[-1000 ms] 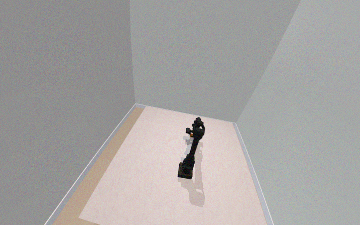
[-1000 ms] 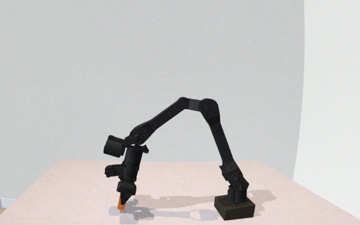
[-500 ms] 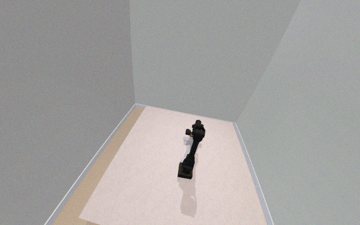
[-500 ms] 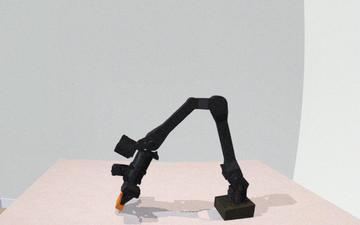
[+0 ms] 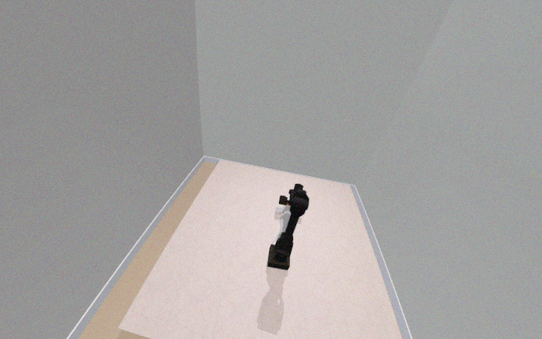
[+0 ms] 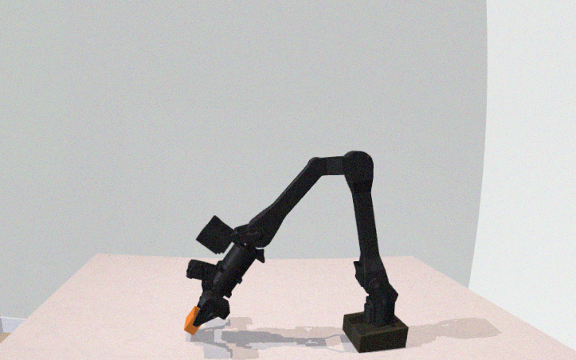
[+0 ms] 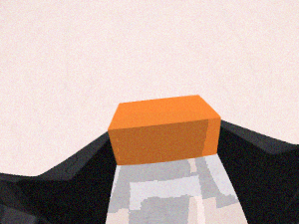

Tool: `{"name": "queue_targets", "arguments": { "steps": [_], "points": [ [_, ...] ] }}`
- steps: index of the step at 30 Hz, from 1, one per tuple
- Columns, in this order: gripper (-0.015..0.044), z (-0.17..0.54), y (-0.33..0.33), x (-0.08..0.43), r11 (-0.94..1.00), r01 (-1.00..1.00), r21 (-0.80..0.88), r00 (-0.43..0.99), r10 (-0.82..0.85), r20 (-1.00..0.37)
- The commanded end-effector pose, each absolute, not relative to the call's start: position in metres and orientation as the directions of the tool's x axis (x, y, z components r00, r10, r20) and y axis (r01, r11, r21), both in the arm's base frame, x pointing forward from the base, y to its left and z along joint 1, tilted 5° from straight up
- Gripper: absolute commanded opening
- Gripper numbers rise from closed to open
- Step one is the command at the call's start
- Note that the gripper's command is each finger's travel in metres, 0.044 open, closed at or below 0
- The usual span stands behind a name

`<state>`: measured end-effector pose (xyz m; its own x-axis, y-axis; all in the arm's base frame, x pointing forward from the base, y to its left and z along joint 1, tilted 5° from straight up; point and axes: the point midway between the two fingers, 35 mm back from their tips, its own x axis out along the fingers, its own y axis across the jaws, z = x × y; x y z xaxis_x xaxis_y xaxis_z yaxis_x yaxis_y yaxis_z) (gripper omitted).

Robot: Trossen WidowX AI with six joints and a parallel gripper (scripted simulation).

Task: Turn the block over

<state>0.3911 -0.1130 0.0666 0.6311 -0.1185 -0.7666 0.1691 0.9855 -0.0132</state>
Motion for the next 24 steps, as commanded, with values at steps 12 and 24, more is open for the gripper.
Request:
{"name": "queue_targets", "arguments": {
  "steps": [12,24],
  "points": [
    [0.0,0.043,-0.119,0.41,0.985,0.171,-0.01,0.774,-0.14,-0.618],
    [0.0,0.03,-0.119,0.41,0.985,0.171,-0.009,0.869,-0.155,-0.47]
  ]
}}
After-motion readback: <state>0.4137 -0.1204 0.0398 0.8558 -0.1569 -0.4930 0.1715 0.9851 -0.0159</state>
